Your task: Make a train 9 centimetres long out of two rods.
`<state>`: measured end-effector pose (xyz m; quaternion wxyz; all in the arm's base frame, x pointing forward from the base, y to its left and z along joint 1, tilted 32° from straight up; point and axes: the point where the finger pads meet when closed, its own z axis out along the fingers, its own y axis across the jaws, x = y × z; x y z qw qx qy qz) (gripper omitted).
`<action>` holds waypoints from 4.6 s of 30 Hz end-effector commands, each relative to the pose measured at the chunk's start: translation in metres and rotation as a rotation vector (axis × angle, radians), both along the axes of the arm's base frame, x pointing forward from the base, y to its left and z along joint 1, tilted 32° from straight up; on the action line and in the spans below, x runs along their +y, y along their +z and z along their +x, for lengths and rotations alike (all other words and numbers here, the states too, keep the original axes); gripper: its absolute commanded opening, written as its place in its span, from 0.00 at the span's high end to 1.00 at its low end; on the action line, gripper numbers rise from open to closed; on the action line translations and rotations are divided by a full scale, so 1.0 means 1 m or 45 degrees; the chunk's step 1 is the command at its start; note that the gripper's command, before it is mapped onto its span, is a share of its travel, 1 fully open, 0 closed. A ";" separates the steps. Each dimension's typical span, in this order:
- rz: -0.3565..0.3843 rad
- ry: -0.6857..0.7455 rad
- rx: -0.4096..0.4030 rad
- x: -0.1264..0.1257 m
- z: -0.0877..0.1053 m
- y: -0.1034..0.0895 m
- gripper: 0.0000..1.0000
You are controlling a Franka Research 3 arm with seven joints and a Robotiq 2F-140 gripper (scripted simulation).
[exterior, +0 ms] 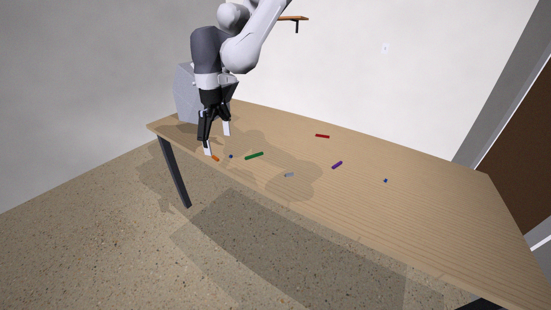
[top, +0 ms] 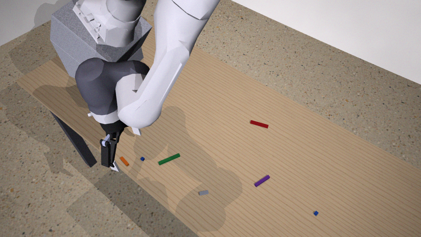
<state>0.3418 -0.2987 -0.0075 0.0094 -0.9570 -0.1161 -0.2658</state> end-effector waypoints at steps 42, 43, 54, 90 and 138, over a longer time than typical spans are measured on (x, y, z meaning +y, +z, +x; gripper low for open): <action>-0.521 0.929 -0.091 0.008 0.026 0.010 0.00; -0.521 0.929 -0.091 0.008 0.026 0.010 0.00; -0.640 1.144 -0.112 0.010 0.033 0.013 0.00; -1.006 1.794 -0.182 0.016 0.054 0.023 0.00; -1.509 2.659 -0.284 0.022 0.084 0.040 0.00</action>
